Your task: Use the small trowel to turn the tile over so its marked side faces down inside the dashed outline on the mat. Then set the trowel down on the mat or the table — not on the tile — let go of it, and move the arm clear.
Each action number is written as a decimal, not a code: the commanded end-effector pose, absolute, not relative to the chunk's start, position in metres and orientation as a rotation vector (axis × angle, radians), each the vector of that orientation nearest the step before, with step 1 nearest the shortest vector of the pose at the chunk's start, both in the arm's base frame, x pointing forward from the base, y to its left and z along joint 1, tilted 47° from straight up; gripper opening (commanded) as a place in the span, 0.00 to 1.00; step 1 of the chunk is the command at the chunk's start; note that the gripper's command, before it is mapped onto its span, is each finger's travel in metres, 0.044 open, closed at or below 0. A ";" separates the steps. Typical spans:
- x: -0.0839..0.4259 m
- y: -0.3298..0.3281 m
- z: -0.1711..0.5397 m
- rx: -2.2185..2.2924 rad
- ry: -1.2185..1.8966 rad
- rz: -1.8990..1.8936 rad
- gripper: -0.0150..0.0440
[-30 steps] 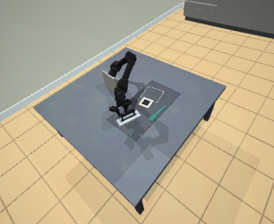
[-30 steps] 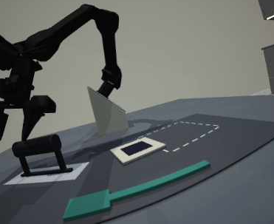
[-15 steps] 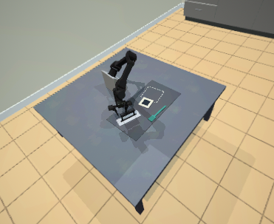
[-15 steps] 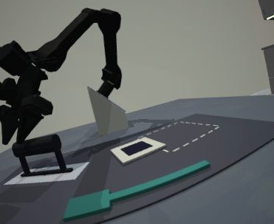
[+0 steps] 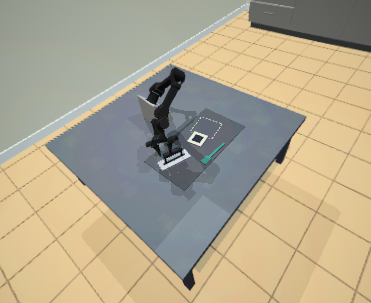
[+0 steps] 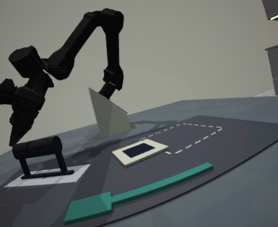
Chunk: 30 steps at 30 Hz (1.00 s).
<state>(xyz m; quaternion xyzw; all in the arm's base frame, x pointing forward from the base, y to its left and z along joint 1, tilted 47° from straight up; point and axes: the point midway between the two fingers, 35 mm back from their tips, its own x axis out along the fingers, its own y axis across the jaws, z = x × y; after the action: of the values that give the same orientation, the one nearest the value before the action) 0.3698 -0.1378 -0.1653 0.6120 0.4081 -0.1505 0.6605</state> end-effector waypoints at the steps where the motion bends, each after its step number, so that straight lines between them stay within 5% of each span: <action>1: 0.368 -0.138 -0.161 1.481 0.874 -0.397 0.76; 30: 0.347 -0.075 -0.121 2.356 0.618 -0.592 0.76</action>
<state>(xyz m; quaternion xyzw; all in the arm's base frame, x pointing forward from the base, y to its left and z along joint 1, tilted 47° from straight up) 0.3497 -0.0815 -0.1260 0.8800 0.2404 -0.2275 0.3408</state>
